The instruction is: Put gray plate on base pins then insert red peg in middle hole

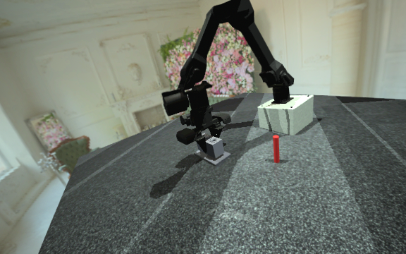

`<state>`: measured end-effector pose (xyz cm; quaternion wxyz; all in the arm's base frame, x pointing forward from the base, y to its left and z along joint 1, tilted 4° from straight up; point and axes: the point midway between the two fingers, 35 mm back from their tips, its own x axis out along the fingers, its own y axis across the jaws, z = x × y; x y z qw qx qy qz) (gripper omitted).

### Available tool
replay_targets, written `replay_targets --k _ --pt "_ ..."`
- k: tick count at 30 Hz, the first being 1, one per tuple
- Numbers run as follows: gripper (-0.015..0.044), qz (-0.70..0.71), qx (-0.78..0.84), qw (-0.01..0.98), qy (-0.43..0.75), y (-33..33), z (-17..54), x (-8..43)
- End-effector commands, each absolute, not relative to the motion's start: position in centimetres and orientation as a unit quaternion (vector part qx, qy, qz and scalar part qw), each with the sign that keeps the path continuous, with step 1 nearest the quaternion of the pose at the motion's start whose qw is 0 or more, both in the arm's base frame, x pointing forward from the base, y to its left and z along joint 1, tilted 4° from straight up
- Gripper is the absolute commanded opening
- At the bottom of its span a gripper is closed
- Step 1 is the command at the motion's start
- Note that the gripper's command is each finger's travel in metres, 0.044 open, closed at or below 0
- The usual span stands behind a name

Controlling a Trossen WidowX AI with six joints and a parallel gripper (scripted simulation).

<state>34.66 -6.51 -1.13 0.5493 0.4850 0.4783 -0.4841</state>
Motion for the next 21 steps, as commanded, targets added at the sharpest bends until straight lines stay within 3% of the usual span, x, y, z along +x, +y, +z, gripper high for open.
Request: replay_targets --k 1,13,17,21 --pt "0.0131 -0.484 0.485 0.549 0.478 -6.5 -1.1 34.7" --pt "0.0440 -0.484 0.485 0.549 0.478 -6.5 -1.1 34.7" --pt "0.0440 -0.484 0.485 0.549 0.478 -6.5 -0.8 34.7" --pt "0.0440 -0.483 0.485 0.550 0.479 -6.2 4.7 34.8"
